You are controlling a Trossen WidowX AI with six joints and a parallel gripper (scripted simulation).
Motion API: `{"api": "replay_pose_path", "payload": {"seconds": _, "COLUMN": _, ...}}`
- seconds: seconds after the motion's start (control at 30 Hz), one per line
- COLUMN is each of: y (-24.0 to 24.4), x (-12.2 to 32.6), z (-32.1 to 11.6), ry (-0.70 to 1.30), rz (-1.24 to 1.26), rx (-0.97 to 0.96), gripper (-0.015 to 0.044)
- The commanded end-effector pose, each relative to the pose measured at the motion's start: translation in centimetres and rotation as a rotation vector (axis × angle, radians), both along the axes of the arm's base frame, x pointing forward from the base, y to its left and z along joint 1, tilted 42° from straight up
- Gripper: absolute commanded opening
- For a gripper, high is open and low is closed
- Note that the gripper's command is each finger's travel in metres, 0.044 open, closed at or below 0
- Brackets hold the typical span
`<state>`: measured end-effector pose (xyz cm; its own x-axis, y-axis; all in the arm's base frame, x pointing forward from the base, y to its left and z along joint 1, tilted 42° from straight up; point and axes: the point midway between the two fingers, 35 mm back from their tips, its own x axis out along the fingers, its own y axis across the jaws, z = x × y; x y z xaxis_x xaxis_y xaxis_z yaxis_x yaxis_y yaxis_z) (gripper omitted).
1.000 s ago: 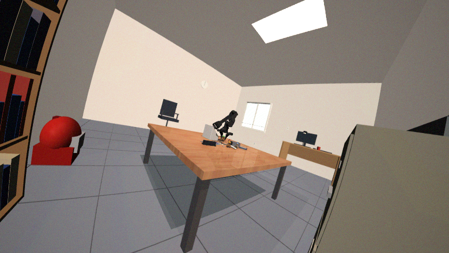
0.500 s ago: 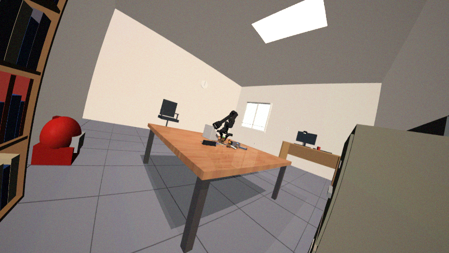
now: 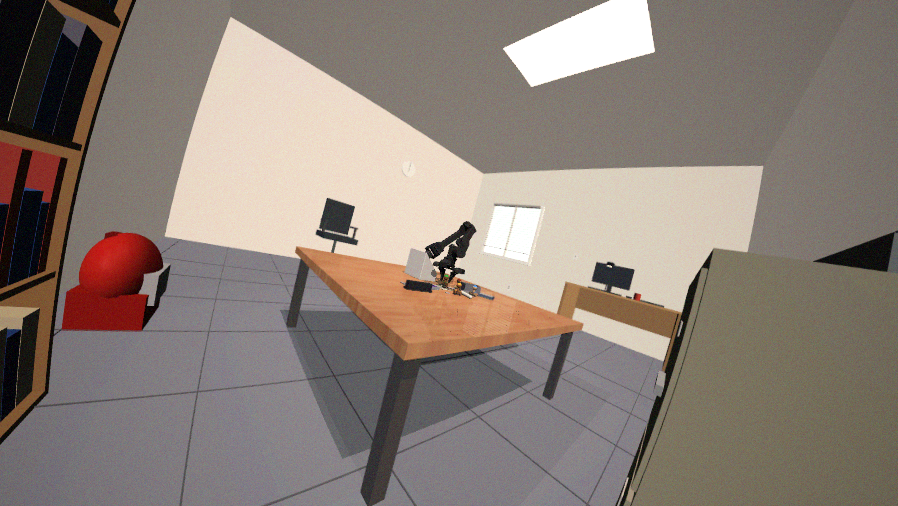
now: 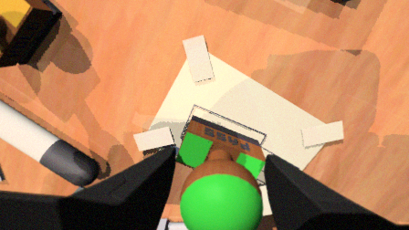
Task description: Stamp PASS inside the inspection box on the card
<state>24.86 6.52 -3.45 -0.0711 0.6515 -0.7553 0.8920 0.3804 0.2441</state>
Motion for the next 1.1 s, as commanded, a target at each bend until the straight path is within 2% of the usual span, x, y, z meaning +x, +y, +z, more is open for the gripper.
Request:
{"api": "replay_pose_path", "payload": {"seconds": 0.0, "y": 0.31, "x": -0.26, "z": -0.32, "ry": 0.009, "rz": -0.005, "rx": 0.007, "gripper": 0.0}}
{"api": "replay_pose_path", "payload": {"seconds": 1.07, "y": 0.93, "x": -0.41, "z": -0.94, "ry": 0.013, "rz": -0.011, "rx": 0.008, "gripper": 0.0}}
